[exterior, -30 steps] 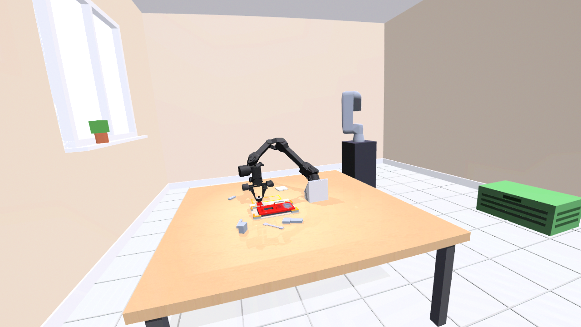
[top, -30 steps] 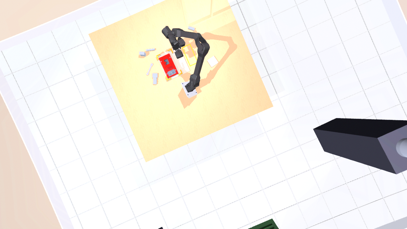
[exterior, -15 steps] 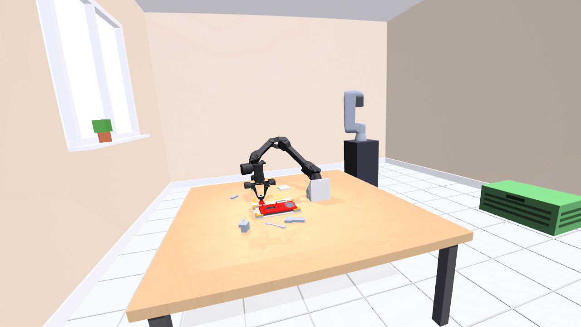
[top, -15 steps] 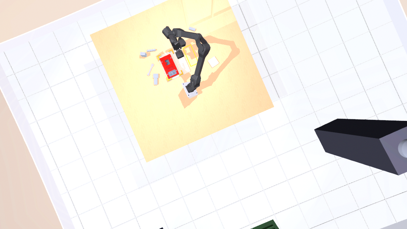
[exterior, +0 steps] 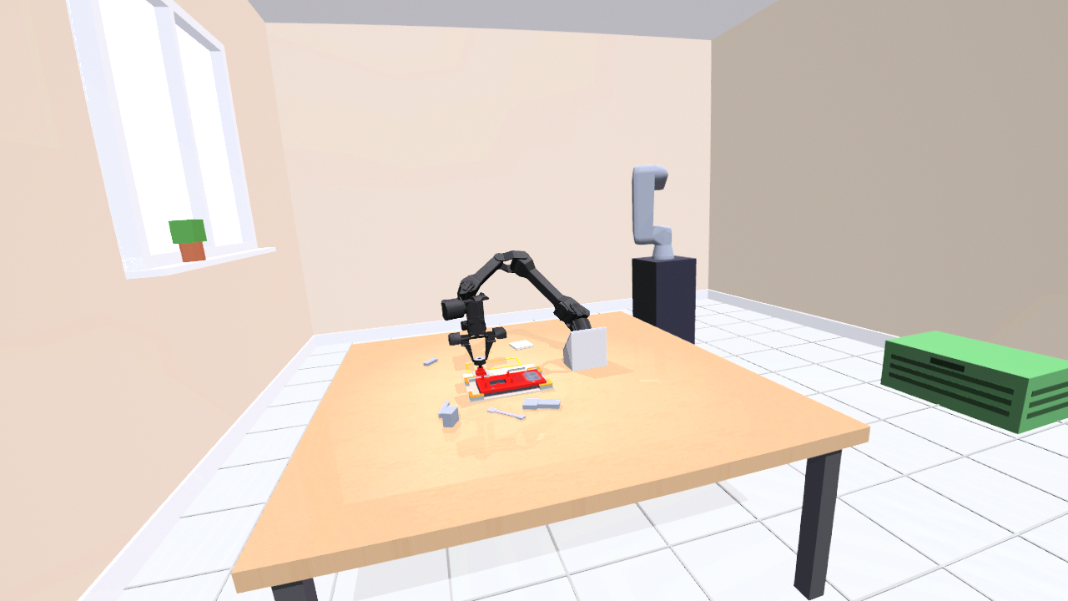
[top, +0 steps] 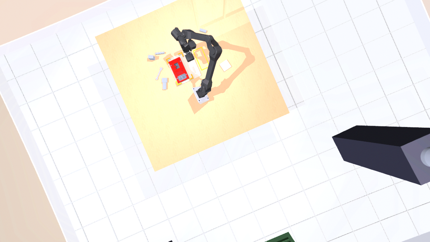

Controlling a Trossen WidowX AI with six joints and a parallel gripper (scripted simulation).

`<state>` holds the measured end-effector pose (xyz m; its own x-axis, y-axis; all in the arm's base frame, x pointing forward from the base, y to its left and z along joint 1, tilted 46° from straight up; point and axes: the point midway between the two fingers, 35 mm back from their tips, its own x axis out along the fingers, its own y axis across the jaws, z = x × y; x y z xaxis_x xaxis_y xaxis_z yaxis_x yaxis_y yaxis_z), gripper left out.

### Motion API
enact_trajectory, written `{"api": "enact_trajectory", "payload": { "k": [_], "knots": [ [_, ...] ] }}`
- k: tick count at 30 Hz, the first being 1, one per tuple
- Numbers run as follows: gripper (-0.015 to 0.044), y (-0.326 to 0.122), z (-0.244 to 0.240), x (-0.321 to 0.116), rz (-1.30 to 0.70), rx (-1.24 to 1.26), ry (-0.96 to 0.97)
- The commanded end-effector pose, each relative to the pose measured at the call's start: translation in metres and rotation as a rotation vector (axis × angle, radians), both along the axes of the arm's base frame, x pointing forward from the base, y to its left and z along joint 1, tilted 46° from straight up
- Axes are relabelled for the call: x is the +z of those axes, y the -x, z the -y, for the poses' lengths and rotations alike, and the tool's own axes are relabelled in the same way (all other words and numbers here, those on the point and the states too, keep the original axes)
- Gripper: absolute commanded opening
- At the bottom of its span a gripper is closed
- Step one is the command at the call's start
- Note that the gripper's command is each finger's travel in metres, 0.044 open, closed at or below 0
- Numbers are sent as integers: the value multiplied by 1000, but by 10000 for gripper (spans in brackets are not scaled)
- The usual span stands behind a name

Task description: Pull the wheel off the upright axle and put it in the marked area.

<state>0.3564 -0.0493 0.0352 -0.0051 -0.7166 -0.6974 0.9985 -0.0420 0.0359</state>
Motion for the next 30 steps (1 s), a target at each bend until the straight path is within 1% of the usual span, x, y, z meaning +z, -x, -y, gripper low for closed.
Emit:
{"api": "enact_trajectory", "payload": {
  "k": [1,30],
  "knots": [
    [0,0,-2,1,2,0,-3],
    [0,0,-9,8,2,2,-2]
  ]
}}
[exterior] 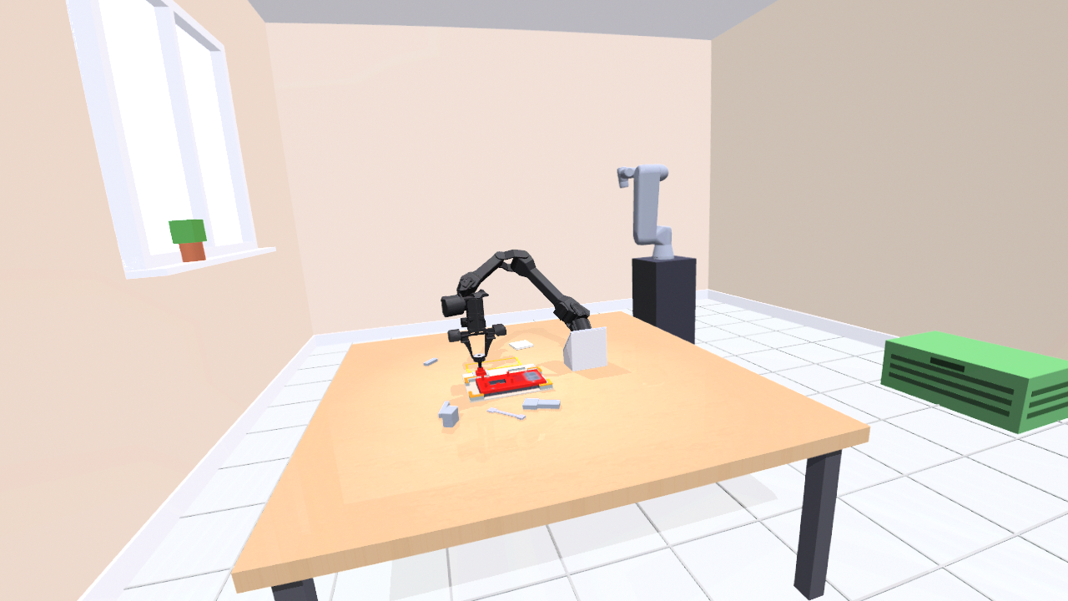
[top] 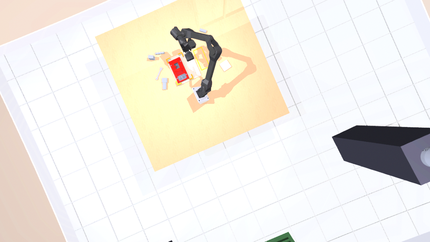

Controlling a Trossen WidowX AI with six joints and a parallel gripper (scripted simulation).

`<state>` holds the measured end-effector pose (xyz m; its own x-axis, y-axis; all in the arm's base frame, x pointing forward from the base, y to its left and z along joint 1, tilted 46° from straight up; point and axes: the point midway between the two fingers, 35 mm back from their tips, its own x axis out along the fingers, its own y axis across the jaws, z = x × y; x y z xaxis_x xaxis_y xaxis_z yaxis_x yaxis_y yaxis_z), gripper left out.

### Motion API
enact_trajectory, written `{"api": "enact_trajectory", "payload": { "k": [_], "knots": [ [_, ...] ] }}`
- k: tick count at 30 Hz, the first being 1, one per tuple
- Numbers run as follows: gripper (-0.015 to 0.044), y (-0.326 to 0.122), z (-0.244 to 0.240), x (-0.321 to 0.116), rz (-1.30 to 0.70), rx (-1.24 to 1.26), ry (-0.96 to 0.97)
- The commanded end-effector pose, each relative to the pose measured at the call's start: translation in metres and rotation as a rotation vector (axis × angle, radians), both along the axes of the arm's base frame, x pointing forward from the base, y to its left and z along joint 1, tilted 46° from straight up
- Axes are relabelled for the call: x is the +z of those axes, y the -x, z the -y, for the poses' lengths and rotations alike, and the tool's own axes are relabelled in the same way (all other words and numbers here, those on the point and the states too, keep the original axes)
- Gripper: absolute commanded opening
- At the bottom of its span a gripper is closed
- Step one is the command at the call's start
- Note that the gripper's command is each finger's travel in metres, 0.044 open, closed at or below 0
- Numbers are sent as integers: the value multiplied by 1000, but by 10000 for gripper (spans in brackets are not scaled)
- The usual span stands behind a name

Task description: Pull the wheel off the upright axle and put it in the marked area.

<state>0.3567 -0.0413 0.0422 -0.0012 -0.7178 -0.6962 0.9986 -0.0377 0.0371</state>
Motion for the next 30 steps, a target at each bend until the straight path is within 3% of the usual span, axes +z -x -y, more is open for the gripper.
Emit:
{"api": "enact_trajectory", "payload": {
  "k": [1,30],
  "knots": [
    [0,0,-2,1,1,-2,-3],
    [0,0,-11,10,1,-1,-3]
  ]
}}
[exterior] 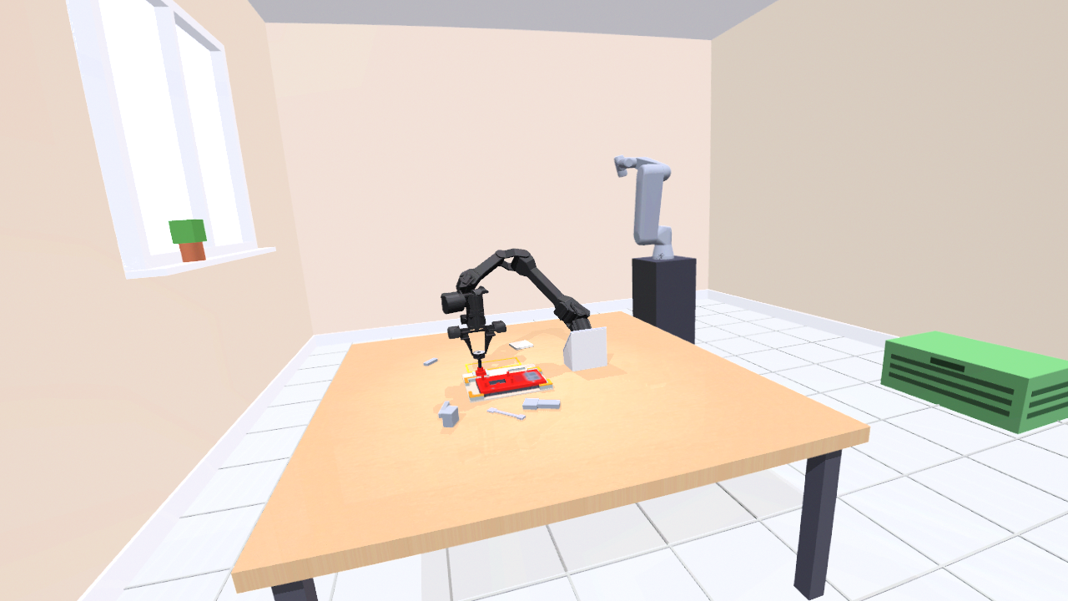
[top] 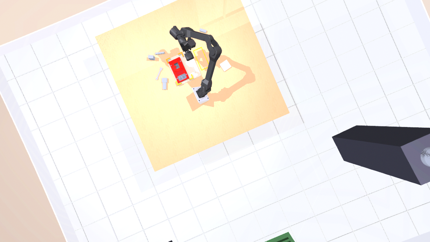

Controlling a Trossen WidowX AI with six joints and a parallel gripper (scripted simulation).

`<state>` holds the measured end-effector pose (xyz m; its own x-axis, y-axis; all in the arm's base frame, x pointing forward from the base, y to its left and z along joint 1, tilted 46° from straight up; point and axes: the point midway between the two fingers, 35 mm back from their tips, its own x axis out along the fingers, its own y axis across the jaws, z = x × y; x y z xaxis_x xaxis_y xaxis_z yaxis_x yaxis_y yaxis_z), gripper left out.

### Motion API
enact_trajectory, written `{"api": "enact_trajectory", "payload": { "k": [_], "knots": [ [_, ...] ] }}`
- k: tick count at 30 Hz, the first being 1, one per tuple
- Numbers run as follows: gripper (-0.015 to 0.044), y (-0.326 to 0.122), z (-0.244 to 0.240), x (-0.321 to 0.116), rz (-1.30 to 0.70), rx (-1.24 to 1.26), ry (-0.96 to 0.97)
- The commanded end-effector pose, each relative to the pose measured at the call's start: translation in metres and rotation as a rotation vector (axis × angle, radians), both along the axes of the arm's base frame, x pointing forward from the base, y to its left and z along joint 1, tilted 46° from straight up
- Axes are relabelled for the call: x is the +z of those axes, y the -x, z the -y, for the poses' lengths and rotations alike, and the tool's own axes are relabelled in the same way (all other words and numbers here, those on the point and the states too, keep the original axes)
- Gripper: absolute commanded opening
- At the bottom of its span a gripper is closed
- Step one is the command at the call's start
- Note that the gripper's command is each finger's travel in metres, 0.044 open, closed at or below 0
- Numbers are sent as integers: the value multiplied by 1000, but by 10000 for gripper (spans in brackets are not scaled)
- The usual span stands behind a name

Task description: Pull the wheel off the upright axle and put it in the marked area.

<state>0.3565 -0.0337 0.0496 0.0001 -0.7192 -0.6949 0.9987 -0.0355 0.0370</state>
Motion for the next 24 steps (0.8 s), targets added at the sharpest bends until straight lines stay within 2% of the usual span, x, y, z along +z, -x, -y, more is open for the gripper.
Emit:
{"api": "enact_trajectory", "payload": {
  "k": [1,10,24],
  "knots": [
    [0,0,-5,4,1,-3,-5],
    [0,0,-25,24,1,-2,-5],
    [0,23,6,52,-1,1,-3]
  ]
}}
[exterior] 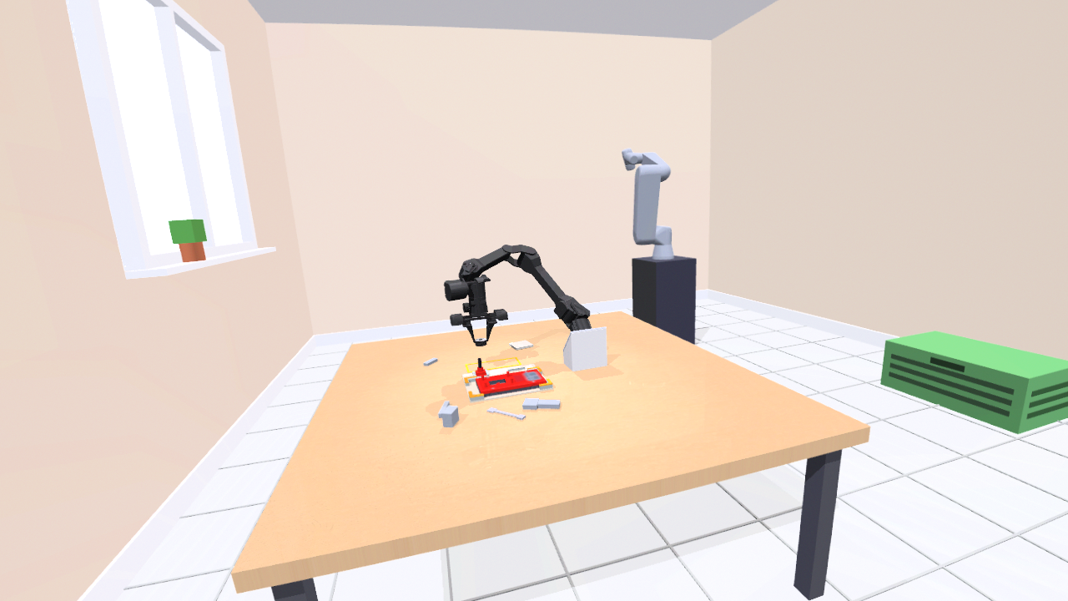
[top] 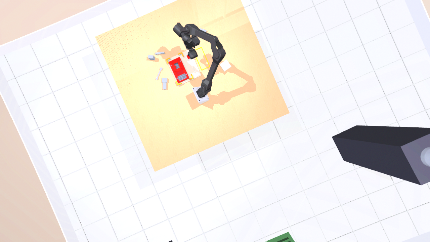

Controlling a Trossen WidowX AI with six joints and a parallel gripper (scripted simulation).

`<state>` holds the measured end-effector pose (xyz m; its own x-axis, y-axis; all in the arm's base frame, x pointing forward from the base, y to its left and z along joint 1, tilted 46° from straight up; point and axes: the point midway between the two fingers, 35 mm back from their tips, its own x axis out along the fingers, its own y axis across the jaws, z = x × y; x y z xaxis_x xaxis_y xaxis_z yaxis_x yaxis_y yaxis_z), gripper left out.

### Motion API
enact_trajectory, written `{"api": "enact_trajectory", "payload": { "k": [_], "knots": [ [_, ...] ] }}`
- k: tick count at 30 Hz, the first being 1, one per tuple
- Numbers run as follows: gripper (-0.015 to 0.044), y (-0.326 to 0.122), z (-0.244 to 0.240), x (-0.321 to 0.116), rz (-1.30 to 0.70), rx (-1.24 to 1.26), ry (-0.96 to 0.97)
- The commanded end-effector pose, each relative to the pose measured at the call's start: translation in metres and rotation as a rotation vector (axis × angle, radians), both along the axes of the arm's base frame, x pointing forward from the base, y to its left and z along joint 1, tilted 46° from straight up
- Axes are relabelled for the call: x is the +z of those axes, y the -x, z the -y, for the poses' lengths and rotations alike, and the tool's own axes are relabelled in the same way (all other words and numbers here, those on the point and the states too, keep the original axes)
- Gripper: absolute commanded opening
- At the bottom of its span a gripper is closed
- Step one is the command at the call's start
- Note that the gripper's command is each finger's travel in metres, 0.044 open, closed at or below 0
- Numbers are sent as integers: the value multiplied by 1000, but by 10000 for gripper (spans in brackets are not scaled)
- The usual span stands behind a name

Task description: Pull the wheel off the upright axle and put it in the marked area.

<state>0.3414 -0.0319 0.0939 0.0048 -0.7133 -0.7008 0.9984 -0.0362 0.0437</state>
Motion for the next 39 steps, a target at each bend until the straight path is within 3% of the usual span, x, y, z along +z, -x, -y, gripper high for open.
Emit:
{"api": "enact_trajectory", "payload": {
  "k": [1,19,39],
  "knots": [
    [0,10,9,10,-8,1,5],
    [0,45,38,43,-9,-2,7],
    [0,42,84,-2,-8,-2,4]
  ]
}}
